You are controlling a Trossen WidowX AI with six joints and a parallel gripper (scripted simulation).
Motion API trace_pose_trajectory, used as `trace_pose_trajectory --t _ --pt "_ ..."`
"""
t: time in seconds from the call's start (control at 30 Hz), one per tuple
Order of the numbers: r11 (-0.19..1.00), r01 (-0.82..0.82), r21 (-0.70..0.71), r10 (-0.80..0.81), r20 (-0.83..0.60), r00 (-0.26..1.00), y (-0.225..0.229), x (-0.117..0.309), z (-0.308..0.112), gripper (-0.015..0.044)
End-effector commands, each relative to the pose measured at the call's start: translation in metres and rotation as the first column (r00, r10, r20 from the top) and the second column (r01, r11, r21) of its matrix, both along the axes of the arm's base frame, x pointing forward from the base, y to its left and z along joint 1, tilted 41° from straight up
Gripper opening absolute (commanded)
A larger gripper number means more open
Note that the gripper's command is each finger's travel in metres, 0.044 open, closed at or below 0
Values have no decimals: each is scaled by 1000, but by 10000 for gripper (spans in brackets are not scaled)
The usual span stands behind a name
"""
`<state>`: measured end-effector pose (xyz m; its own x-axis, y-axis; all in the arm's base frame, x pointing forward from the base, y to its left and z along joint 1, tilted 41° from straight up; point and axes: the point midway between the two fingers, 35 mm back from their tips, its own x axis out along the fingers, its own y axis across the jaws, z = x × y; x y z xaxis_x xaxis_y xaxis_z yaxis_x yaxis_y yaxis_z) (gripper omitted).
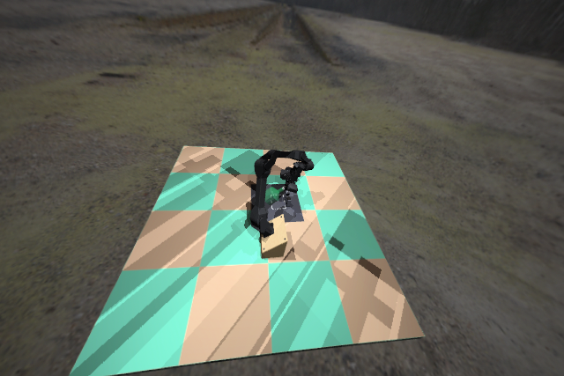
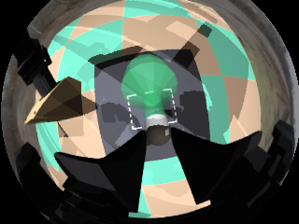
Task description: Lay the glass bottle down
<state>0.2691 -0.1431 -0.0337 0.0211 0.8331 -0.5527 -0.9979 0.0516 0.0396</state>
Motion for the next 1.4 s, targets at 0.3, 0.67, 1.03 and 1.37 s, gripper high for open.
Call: trace_pose_trajectory --t 0.3,0.67,1.03,1.37 --pt "1000 3 3 -3 -3 1000 -5 2 -19 107" --pt "1000 8 11 -8 -12 1000 -8 2 -34 107" --pt "1000 11 15 -10 -18 1000 -9 2 -48 107" --pt "1000 11 17 -11 -21 1000 -9 2 -54 107"
